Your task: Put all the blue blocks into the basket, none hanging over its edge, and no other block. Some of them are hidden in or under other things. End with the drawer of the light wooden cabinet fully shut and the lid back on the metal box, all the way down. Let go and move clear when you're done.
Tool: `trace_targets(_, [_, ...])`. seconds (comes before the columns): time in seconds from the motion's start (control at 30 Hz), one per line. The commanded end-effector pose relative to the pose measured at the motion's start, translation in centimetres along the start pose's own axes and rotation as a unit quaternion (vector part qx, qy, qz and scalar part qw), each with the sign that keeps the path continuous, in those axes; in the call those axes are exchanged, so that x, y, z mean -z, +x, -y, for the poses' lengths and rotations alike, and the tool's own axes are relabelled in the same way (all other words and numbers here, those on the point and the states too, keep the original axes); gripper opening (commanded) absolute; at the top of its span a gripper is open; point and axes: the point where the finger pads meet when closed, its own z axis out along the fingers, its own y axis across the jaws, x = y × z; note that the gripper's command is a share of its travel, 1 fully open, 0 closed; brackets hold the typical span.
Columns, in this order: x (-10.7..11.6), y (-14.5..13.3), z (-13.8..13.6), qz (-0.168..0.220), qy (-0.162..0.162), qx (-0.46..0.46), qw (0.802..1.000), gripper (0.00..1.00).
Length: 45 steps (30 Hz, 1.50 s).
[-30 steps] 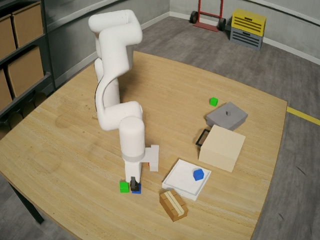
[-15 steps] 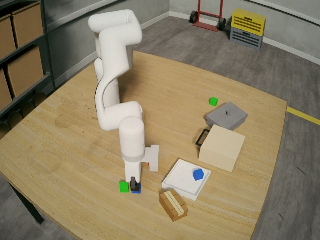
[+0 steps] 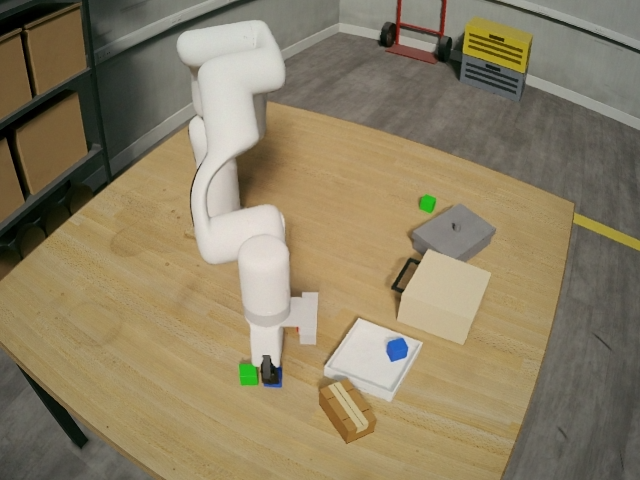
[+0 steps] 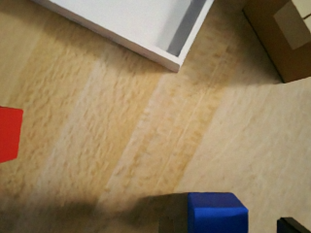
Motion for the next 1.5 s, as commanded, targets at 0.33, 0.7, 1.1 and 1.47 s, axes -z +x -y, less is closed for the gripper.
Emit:
trace_targets(0.33, [-1.2,0.1,-0.2,-0.001,-0.002,0.000,1.000,0.62])
trace_targets(0.7, [-2.6,0.1,-0.2,-0.001,-0.002,0.000,1.000,0.62])
trace_targets(1.1, [-3.5,0.1,-0.2,-0.001,-0.002,0.000,1.000,0.62])
trace_targets(1.47, [-3.7,0.1,-0.2,-0.001,-0.002,0.000,1.000,0.62])
